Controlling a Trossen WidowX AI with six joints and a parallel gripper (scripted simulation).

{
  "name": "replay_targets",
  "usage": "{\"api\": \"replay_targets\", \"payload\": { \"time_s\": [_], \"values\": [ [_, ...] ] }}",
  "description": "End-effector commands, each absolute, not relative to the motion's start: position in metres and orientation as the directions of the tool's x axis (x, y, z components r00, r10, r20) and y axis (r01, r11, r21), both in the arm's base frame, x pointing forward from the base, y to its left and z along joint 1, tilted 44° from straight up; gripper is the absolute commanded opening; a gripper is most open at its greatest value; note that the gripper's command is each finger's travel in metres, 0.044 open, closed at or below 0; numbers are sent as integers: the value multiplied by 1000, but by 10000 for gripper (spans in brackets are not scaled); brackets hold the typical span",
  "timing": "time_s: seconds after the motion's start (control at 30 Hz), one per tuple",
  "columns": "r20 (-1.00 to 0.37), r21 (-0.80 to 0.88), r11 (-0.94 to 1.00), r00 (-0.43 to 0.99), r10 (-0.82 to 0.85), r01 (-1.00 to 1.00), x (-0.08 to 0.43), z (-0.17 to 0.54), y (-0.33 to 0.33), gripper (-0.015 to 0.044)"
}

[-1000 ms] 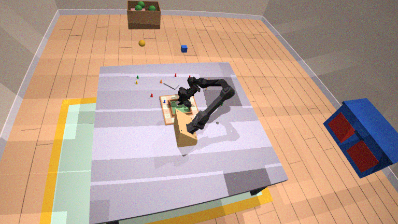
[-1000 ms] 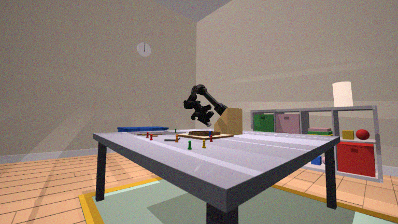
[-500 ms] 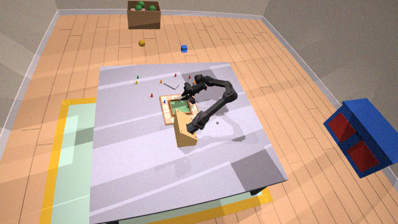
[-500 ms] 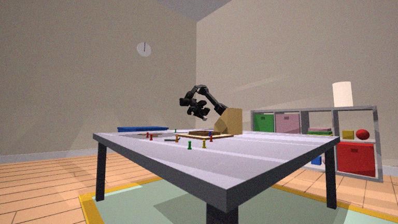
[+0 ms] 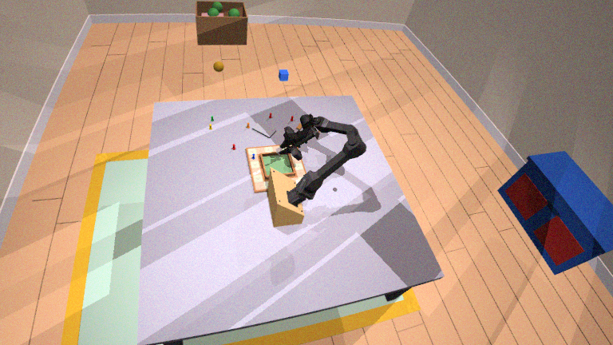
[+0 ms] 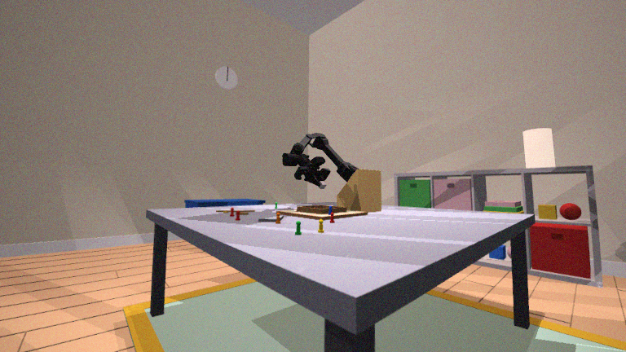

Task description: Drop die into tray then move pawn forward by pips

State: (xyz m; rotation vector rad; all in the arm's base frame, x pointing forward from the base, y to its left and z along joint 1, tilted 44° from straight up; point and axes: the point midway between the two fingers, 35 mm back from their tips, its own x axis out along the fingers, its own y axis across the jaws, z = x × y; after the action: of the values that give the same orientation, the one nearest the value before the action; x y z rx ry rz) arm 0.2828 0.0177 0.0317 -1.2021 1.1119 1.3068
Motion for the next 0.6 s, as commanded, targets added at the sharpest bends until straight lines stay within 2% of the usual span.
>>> {"api": "replay_targets", "payload": {
  "time_s": [0.0, 0.3, 0.57],
  "values": [
    [-996, -2, -74, -5, 89, -997, 283, 33, 19, 0],
    [-997, 0, -78, -6, 83, -997, 283, 32, 18, 0],
    [-997, 0, -78, -6, 83, -997, 283, 32, 18, 210]
  ]
}}
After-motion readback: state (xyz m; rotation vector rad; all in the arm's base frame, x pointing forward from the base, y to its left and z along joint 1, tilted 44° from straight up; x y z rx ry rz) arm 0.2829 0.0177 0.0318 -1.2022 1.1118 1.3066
